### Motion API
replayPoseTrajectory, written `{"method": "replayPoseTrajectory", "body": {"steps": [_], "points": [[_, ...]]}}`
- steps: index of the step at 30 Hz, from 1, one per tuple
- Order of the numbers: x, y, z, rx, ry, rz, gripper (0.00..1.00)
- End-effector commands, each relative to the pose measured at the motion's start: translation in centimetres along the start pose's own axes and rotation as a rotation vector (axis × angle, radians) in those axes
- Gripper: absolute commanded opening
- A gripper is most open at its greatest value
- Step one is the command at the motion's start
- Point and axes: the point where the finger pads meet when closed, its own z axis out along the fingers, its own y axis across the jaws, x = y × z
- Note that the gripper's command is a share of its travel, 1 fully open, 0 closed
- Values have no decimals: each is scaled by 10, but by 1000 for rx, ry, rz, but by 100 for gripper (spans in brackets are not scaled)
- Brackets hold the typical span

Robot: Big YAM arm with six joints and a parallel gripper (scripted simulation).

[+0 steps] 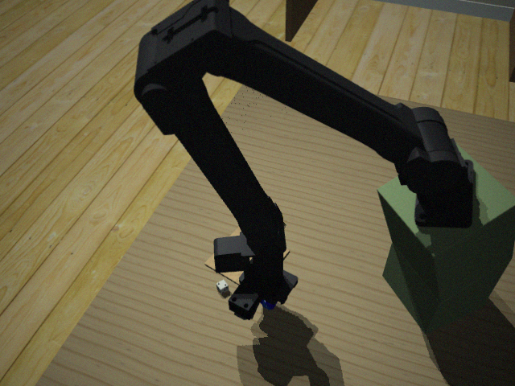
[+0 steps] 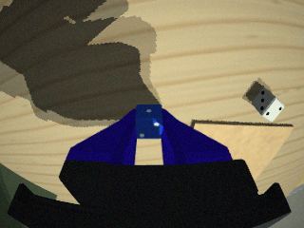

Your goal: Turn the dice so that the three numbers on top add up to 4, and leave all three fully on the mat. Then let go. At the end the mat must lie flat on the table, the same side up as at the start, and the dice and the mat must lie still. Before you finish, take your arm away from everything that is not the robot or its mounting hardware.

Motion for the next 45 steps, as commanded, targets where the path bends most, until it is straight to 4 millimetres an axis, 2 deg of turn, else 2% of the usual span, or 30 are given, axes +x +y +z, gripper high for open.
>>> {"method": "replayPoseTrajectory", "body": {"steps": [1, 33, 35, 36, 42, 44, 45], "points": [[-7, -6, -1, 22, -15, 6, 15], [-7, -7, -2, 23, -16, 6, 15], [-5, -5, -9, 19, -12, 9, 15], [1, 2, -12, 1, 2, 13, 15], [3, 0, -42, 4, -1, 4, 15], [3, 0, -42, 4, -1, 4, 15], [3, -1, -49, 5, -2, 4, 15]]}}
